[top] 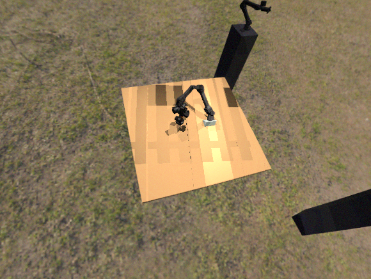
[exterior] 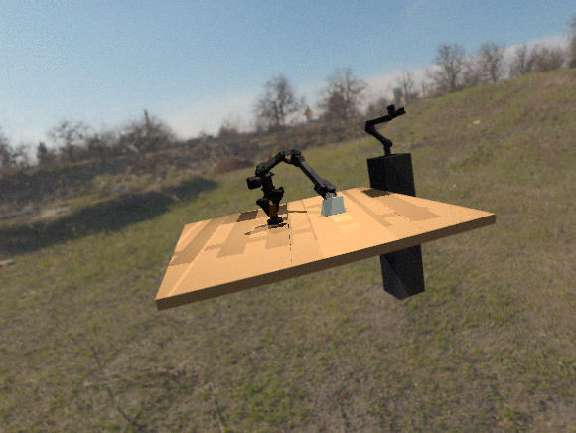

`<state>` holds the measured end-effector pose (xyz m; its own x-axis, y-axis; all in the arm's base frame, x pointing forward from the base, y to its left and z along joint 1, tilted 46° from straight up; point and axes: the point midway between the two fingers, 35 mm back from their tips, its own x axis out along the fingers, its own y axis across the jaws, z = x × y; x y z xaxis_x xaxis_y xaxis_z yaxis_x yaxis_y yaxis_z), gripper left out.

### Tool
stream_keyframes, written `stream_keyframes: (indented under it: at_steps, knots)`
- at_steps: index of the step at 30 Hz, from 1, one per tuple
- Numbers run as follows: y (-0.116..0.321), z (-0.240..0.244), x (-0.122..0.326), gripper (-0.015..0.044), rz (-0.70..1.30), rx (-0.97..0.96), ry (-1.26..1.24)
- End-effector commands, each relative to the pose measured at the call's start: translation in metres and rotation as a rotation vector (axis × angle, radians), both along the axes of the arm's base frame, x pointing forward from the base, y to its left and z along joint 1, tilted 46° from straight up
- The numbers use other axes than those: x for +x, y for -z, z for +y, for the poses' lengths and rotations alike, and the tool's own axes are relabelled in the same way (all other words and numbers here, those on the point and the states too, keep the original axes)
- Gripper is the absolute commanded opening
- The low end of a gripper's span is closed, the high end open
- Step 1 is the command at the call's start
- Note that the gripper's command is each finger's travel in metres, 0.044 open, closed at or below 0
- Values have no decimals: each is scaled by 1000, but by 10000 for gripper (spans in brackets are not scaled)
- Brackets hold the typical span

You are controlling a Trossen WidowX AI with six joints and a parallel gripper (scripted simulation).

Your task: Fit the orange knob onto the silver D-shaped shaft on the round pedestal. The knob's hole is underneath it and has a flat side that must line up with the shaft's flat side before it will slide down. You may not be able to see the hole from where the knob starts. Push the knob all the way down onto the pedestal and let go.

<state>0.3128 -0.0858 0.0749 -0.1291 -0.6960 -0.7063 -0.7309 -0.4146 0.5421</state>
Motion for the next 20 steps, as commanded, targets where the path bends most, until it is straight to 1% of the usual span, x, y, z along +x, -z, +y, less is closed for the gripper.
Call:
stream_keyframes:
  at_steps: [1,3,8,10,20]
  knots:
    - [0,0,0,440,0,0,2]
    - [-6,6,2,440,-1,2,-1]
    - [-53,54,12,440,-5,7,-18]
    - [-65,66,12,440,-4,6,-21]
    - [-67,67,15,440,-6,6,-23]
